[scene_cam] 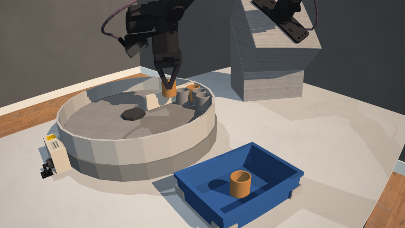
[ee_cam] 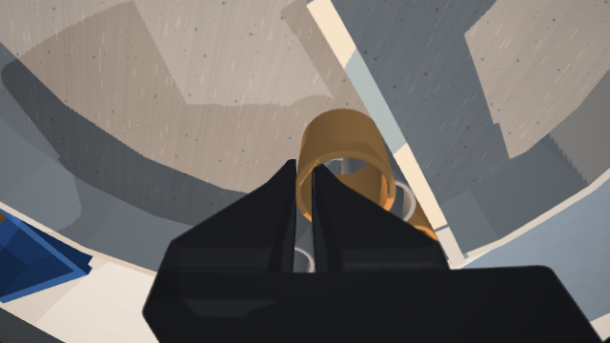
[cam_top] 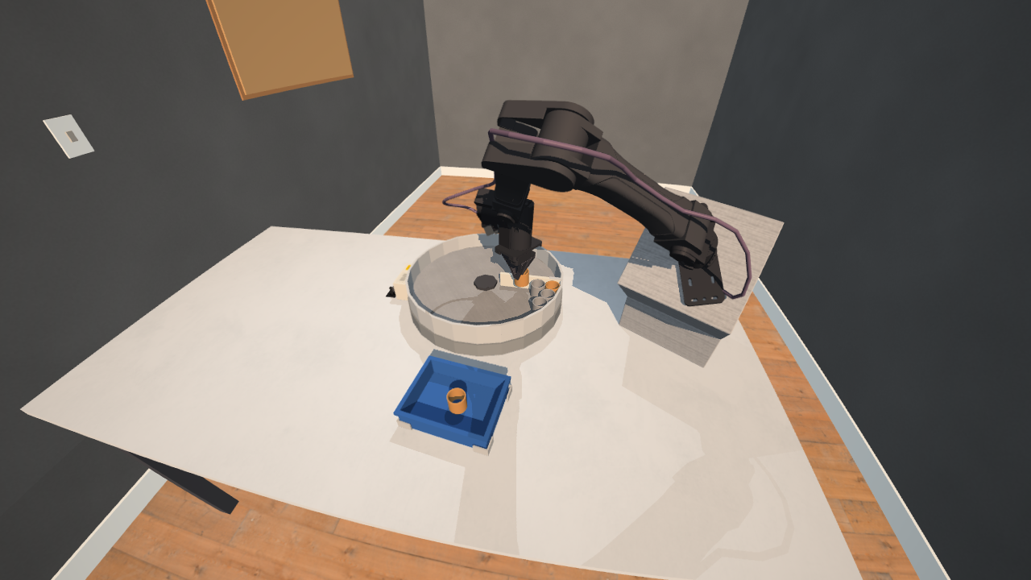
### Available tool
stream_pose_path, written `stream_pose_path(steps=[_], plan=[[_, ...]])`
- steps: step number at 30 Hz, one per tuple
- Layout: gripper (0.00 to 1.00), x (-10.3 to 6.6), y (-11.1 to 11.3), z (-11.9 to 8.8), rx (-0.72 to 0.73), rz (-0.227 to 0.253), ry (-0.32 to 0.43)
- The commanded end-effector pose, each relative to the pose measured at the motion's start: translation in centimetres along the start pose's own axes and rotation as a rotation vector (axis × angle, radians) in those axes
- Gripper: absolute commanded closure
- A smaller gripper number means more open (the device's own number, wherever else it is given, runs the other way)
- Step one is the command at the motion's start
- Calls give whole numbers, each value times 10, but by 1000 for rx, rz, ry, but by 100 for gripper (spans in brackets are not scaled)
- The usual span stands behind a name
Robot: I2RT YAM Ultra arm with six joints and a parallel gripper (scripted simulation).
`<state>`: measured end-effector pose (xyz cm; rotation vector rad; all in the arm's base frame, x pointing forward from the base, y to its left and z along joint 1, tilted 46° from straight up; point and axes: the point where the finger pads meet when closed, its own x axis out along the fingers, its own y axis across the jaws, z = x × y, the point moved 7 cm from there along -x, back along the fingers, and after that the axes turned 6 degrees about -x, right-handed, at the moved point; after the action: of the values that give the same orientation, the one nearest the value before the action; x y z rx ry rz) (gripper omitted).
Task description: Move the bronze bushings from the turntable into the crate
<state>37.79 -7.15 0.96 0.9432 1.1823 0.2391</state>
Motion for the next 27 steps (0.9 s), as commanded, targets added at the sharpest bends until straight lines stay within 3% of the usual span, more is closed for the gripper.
stream_pose_path(steps=[1,9,27], plan=[[100,-30,-2,8,-5,-24,-24],[100,-51,-2,8,-5,-21,-23],[100,-52,-2,8,-4,-21,-23]])
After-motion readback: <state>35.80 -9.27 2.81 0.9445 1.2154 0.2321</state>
